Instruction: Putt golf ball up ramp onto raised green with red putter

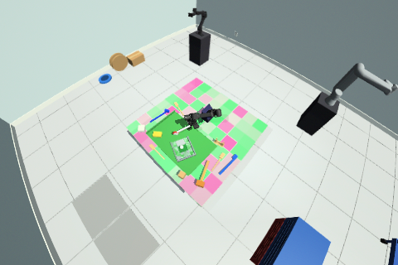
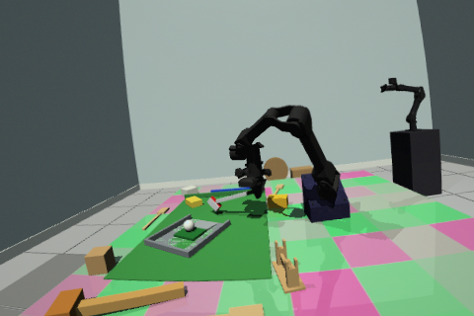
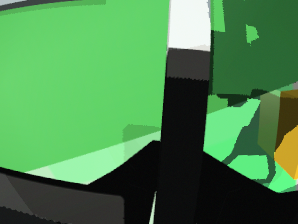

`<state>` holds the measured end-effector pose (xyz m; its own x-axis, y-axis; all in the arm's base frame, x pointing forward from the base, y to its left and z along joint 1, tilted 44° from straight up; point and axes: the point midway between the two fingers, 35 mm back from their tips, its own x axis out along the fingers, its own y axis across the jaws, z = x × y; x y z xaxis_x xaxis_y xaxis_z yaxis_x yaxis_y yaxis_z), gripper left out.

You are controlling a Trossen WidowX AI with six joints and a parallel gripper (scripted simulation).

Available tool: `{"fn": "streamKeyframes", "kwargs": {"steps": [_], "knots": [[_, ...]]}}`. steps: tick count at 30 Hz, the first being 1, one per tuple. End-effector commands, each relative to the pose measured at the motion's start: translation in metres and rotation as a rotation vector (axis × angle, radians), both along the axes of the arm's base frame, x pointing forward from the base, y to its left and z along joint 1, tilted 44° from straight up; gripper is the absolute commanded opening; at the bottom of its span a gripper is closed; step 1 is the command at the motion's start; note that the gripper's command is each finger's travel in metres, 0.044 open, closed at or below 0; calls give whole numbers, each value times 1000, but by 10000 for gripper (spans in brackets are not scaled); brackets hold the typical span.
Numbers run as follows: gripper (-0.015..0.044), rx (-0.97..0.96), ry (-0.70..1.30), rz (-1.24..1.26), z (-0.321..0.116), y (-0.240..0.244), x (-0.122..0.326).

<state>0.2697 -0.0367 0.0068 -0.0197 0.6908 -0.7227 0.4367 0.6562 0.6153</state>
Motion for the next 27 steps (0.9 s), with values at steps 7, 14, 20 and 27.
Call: {"fn": "streamKeyframes", "kwargs": {"steps": [7,14,20,27], "knots": [[0,-5,-10,-7,22,-21,1],[0,-5,-10,-7,22,-21,1],[0,-5,-10,-7,22,-21,1],[0,-5,-10,-7,22,-21,1]]}}
